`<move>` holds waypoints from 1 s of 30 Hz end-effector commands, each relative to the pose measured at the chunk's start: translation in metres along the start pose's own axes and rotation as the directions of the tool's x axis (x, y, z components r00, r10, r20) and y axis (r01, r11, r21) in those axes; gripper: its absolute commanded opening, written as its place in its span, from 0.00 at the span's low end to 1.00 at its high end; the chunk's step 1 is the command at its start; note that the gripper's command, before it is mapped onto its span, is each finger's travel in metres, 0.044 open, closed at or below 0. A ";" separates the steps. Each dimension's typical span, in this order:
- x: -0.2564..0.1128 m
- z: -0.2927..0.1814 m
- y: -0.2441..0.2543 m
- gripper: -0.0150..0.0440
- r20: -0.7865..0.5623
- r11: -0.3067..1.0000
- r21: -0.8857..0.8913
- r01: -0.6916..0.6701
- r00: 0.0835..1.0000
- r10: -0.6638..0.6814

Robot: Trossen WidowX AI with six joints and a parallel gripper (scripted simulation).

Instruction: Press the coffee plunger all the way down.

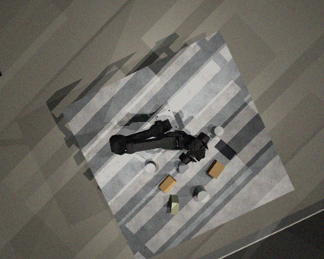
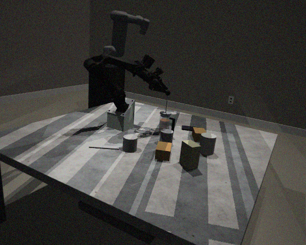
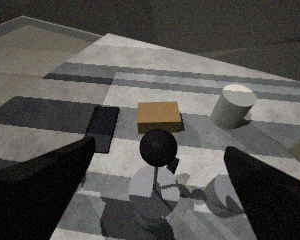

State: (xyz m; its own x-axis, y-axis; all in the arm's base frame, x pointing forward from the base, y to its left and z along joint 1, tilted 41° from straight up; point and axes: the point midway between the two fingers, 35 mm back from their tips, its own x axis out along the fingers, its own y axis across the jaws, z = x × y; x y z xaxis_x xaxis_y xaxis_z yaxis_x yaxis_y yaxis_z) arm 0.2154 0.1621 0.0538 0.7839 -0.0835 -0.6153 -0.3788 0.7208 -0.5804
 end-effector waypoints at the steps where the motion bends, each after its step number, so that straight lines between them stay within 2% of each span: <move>1: 0.007 -0.002 0.001 1.00 -0.005 1.000 -0.009 -0.002 1.000 0.002; 9: 0.017 -0.003 0.000 1.00 -0.002 1.000 -0.010 0.000 1.000 0.000; 20: 0.017 -0.003 0.000 0.51 -0.002 1.000 -0.010 0.000 1.000 0.000; 25: 0.017 -0.003 0.000 0.46 -0.002 1.000 -0.010 0.000 1.000 0.000; 30: 0.017 -0.003 0.000 0.46 -0.002 1.000 -0.010 0.000 1.000 0.000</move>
State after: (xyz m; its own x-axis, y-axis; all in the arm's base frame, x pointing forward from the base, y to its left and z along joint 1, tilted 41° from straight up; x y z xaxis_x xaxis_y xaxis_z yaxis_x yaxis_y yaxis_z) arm 0.2274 0.1587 0.0422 0.7825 -0.0858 -0.6167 -0.3820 0.7160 -0.5843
